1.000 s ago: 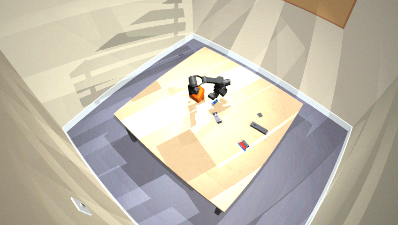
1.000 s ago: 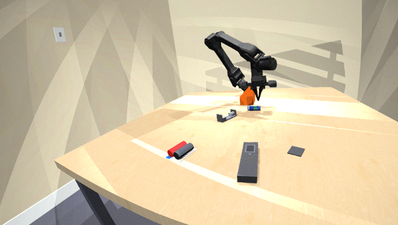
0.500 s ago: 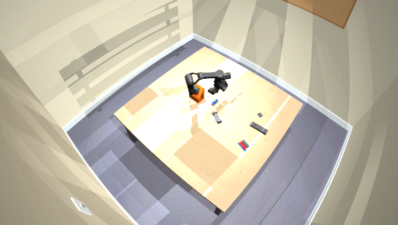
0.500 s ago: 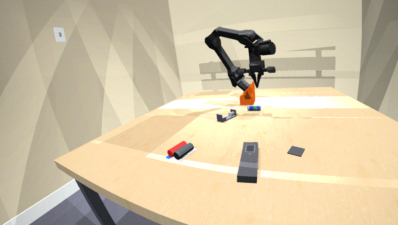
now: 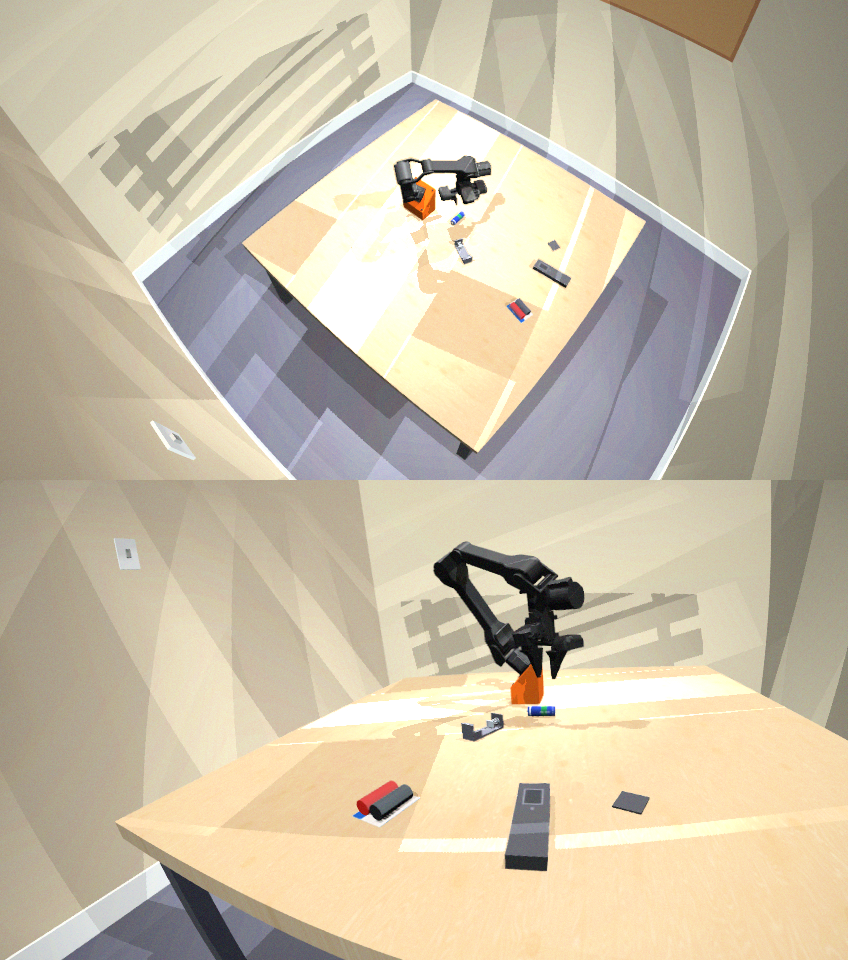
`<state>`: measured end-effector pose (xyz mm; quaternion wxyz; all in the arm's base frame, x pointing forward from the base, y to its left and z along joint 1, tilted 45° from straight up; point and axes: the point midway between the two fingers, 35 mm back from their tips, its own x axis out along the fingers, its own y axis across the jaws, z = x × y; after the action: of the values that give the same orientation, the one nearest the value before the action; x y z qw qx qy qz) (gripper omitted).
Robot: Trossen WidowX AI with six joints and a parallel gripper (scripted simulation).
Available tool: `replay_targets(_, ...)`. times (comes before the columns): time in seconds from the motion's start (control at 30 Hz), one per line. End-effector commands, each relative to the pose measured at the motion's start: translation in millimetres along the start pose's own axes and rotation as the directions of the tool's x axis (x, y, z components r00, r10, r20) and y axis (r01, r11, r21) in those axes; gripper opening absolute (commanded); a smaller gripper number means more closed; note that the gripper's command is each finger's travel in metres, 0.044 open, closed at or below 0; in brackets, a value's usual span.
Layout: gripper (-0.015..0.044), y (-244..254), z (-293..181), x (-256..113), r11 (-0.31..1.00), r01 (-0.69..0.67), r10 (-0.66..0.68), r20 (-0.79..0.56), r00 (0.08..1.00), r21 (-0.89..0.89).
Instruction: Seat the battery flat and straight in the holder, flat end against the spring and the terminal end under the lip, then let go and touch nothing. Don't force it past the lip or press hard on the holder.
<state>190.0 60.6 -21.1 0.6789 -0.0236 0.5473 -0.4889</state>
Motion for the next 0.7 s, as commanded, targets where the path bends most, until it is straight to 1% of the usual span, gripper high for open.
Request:
replay_targets(0.0,0.0246,-8,4,22,0.878,0.000,-0.003,0.006,1.000,0.478)
replay_targets(0.1,0.0246,-12,6,36,0.683,-0.002,-0.004,0.006,1.000,0.731)
replay_targets(0.17,0.0246,-15,6,41,0.577,-0.002,-0.005,0.006,1.000,0.817)
replay_targets(0.2,0.0246,-15,6,42,0.563,-0.002,-0.005,0.007,1.000,0.827)
replay_targets(0.67,0.0246,-15,6,46,0.563,-0.003,-0.005,0.006,1.000,0.827)
